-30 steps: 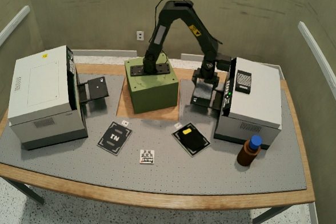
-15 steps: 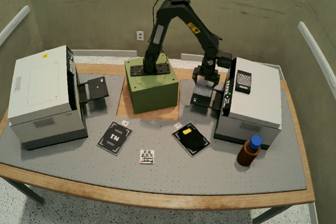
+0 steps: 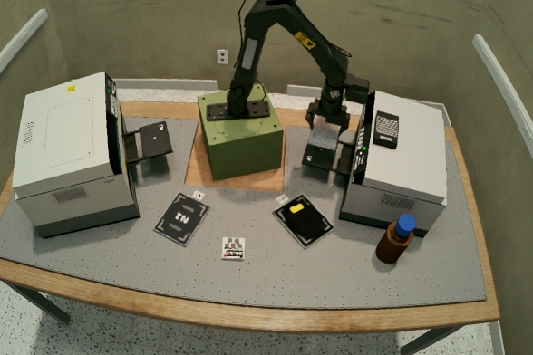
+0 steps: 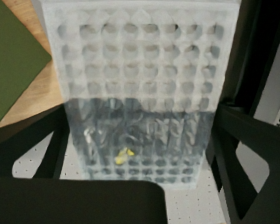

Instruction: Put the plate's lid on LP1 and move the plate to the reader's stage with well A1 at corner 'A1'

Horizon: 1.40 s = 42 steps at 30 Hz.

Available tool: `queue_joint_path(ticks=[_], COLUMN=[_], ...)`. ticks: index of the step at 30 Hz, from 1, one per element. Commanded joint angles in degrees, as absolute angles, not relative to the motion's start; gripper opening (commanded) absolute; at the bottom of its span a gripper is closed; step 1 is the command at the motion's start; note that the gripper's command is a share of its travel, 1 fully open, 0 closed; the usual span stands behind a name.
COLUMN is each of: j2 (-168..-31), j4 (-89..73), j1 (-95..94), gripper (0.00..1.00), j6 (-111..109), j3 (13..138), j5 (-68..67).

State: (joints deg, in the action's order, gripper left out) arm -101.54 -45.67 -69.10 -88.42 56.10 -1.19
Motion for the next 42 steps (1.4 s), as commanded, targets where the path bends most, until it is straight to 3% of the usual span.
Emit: queue_joint_path(ticks=[1, 42], j2=[-99.3, -97.8], j4=[-47.8, -50.4], j1=[-69.1, -58.2], gripper=[0.86, 0.86], j6=[-88.1, -85.9], j3=[58.2, 59.3], j5=[-0.3, -0.6])
